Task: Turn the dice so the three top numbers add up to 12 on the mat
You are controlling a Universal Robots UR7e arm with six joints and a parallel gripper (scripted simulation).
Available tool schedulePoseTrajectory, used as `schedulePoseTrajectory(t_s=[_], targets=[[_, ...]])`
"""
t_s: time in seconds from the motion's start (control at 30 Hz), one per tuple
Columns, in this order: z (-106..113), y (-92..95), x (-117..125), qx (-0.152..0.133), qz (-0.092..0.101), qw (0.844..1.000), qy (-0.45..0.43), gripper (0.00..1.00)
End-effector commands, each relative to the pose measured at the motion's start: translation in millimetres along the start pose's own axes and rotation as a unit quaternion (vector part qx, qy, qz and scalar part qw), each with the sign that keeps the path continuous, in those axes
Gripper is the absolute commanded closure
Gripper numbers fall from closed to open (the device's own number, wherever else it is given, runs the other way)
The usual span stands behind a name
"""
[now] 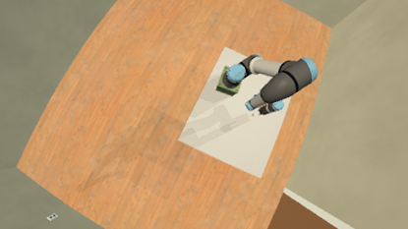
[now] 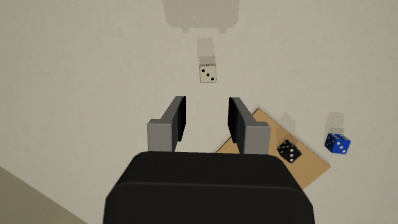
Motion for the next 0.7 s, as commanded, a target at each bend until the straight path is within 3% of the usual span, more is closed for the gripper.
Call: schedulePoseTrajectory(t_s=[0.0,0.33,0.37,0.67], targets=[[6.2,1.0,0.6,0.035,-0.001,0.999,-0.002,0.30],[8.0,1.8,0.8,0.043,-0.003,0.999,-0.002,0.30],[8.0,1.8,0.8,0.043,-0.003,0.999,-0.002,0.00],[8.0,1.8,0.8,0.043,-0.003,0.999,-0.002,0.00]])
Point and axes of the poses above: the point where the finger pads meet when closed, its own y axis back along the fingers, its own x axis across the jaws, z = x × y, the point moved 5 cm from there along y, back along the fingers, and after that the axes turned 9 degrees about -y, right-handed, at the moved point
